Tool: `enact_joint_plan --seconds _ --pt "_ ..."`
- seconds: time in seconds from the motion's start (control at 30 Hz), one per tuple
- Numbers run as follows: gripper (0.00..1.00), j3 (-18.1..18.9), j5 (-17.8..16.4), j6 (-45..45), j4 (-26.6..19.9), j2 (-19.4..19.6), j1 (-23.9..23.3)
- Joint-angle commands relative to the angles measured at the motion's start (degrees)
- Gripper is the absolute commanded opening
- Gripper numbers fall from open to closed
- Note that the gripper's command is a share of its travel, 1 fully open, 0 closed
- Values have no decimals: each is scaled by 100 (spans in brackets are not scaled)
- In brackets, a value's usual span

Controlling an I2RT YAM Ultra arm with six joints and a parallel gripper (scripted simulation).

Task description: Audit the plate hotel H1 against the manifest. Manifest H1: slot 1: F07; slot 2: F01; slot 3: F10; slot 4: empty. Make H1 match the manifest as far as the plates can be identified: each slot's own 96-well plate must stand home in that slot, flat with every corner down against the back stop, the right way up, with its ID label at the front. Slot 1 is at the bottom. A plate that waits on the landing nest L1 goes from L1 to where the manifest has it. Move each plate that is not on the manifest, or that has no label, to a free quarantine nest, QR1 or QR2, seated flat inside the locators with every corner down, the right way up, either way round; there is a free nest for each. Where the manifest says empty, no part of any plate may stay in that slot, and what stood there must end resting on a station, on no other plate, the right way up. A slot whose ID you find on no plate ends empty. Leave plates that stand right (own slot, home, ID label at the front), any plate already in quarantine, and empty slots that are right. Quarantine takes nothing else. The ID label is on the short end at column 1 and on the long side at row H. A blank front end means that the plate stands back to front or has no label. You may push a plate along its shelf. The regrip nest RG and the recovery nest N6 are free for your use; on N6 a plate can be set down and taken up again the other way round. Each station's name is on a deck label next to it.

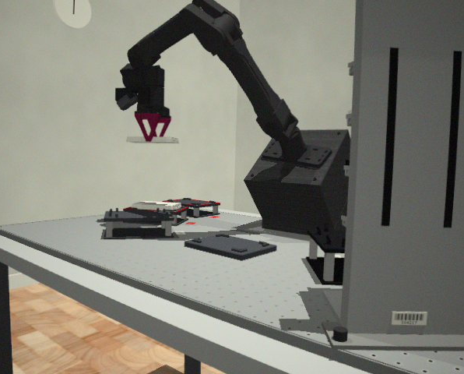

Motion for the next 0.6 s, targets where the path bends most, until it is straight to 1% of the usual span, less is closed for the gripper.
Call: enact_joint_plan --seconds 0.0,0.03,0.27,0.33,0.57 --pt "86 141 -7 -205 -20 117 -217" --pt "86 187 -9 -245 -30 178 -247" --pt "86 112 -17 312 -1 381 -534" --pt "86 112 -17 312 -1 381 -534" --pt "86 82 -14 882 22 614 -811"
